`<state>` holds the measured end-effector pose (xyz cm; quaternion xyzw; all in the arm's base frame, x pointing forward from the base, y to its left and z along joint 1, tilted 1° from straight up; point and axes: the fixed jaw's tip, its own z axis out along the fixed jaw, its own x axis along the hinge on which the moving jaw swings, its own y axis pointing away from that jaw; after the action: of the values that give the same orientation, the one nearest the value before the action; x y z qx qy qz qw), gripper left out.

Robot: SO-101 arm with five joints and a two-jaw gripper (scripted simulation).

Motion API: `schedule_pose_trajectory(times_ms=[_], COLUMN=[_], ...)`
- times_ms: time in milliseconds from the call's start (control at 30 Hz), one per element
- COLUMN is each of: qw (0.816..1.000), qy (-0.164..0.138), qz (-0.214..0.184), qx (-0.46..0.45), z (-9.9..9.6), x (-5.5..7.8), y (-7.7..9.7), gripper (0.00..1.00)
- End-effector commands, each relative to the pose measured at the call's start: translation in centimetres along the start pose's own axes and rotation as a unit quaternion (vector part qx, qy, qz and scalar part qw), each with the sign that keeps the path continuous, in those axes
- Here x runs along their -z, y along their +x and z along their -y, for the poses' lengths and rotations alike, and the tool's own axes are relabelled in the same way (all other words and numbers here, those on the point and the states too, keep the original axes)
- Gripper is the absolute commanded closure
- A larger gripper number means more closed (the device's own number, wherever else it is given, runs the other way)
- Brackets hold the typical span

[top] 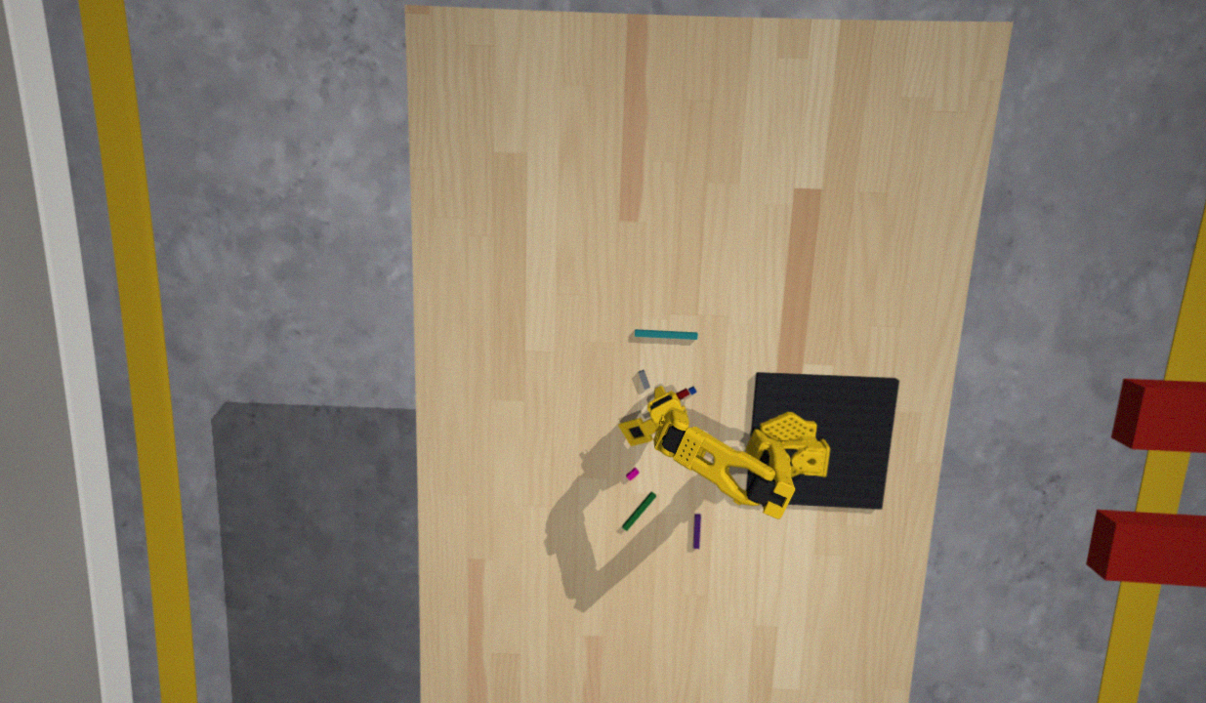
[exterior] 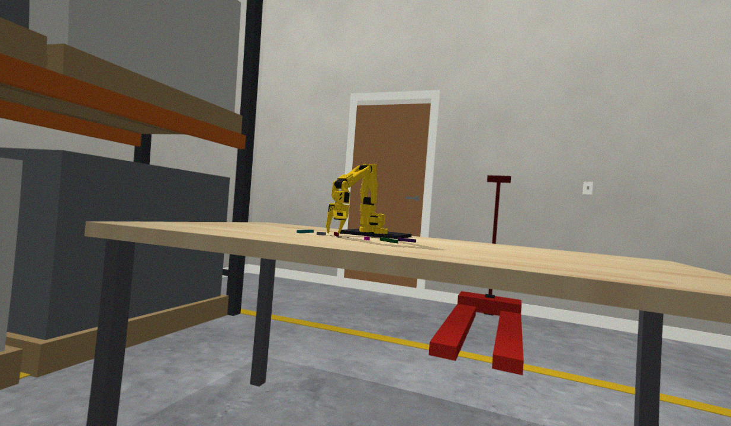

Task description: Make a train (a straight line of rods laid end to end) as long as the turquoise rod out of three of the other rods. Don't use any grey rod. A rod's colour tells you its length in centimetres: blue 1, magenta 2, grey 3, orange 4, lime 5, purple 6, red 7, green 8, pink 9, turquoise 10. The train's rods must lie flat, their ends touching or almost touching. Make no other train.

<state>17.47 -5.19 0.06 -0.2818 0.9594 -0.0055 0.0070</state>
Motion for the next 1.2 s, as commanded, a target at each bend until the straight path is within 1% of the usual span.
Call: schedule_pose_trajectory(times_ms=[0,200,233,900,1167], qw=[1.000,1.000,1.000,1.000,1.000], qy=[-0.007,-0.007,-0.019,-0.019,-0.019], qz=[-0.005,-0.005,-0.015,-0.015,-0.015], qx=[0.000,0.000,0.000,0.000,0.000], z=[-0.21,-0.21,-0.77,-0.77,-0.77], x=[-0.52,-0.55,-0.92,-0.92,-0.92], y=[0.27,0.28,0.64,0.64,0.64], gripper=[0.81,0.81,0.81,0.82,0.84])
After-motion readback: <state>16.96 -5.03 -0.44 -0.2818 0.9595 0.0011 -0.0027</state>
